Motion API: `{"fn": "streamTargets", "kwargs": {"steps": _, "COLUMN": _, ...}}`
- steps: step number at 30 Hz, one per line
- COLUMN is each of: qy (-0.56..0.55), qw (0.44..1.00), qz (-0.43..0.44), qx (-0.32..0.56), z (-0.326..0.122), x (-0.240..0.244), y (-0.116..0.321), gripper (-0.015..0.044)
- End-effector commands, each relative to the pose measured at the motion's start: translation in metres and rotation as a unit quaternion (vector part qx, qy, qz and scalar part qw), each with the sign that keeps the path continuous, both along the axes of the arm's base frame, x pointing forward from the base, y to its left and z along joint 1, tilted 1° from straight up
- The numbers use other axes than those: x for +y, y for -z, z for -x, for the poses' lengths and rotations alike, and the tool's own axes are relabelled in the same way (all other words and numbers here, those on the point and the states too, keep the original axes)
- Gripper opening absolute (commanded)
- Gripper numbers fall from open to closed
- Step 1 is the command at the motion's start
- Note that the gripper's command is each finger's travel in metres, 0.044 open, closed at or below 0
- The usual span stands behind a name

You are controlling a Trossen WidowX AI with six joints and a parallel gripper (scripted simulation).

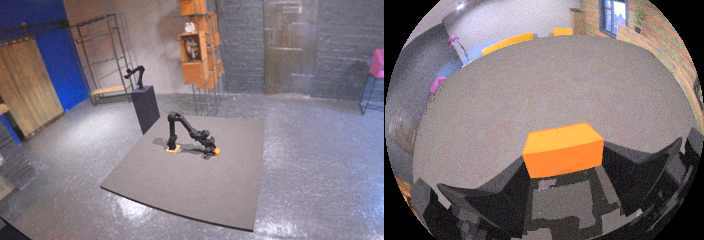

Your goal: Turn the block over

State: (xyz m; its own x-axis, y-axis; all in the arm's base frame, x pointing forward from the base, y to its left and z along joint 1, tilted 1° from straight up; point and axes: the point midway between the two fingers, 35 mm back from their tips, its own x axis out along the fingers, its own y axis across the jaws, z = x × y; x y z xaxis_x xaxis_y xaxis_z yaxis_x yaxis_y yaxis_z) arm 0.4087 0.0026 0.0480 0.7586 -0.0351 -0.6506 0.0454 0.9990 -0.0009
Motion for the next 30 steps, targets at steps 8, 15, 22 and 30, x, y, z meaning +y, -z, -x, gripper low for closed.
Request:
{"fn": "streamTargets", "kwargs": {"steps": 8, "qy": 0.000, "qw": 0.997, "qz": 0.006, "qx": -0.071, "z": 0.004, "x": 0.000, "y": 0.015, "gripper": 0.0000}}
{"fn": "streamTargets", "kwargs": {"steps": 15, "qy": 0.000, "qw": 0.993, "qz": 0.008, "qx": -0.122, "z": 0.011, "x": -0.001, "y": 0.016, "gripper": 0.0000}}
{"fn": "streamTargets", "kwargs": {"steps": 22, "qy": 0.001, "qw": 0.985, "qz": 0.010, "qx": -0.171, "z": 0.022, "x": -0.001, "y": 0.013, "gripper": 0.0000}}
{"fn": "streamTargets", "kwargs": {"steps": 30, "qy": 0.001, "qw": 0.983, "qz": 0.011, "qx": -0.185, "z": 0.024, "x": -0.001, "y": 0.009, "gripper": 0.0000}}
